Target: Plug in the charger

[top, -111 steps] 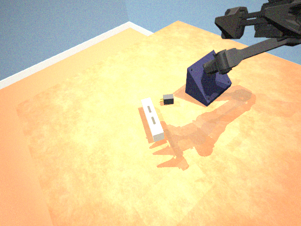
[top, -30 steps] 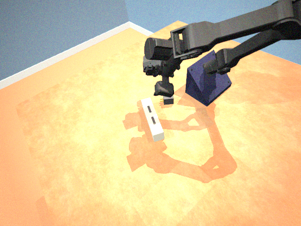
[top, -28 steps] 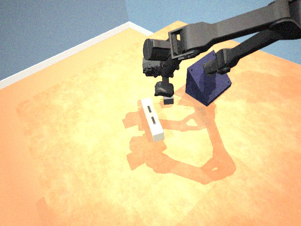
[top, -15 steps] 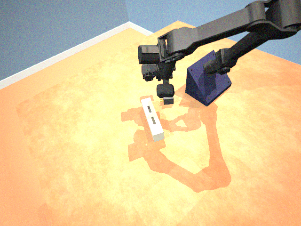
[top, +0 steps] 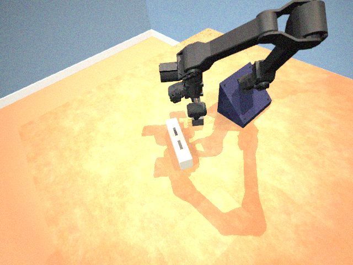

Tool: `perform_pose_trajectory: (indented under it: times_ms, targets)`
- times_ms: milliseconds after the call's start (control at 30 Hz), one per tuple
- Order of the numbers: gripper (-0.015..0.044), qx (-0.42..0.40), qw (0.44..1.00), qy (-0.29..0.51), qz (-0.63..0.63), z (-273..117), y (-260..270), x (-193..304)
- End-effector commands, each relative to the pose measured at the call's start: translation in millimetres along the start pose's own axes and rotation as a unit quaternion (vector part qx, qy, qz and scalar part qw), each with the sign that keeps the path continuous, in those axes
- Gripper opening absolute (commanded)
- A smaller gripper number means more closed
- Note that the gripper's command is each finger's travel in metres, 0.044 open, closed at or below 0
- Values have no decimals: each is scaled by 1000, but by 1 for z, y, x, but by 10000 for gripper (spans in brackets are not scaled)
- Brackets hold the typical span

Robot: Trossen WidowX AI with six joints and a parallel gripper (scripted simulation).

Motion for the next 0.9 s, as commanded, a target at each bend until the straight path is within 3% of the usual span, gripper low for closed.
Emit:
perform_pose_trajectory:
  times_ms: [0, 867]
  targets:
    - [440, -31, 999, 29, 3, 11, -7, 5]
    - [440, -35, 999, 33, 3, 38, -8, 6]
Point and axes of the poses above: the point midway between the two fingers, 35 mm back from their tips, its own z axis out along the fingers, its own y axis across the jaws, x = y × z, the point moved 6 cm from there along -z, back along the fingers, and after that the axes turned 14 degrees about -z, right-handed, at the moved point
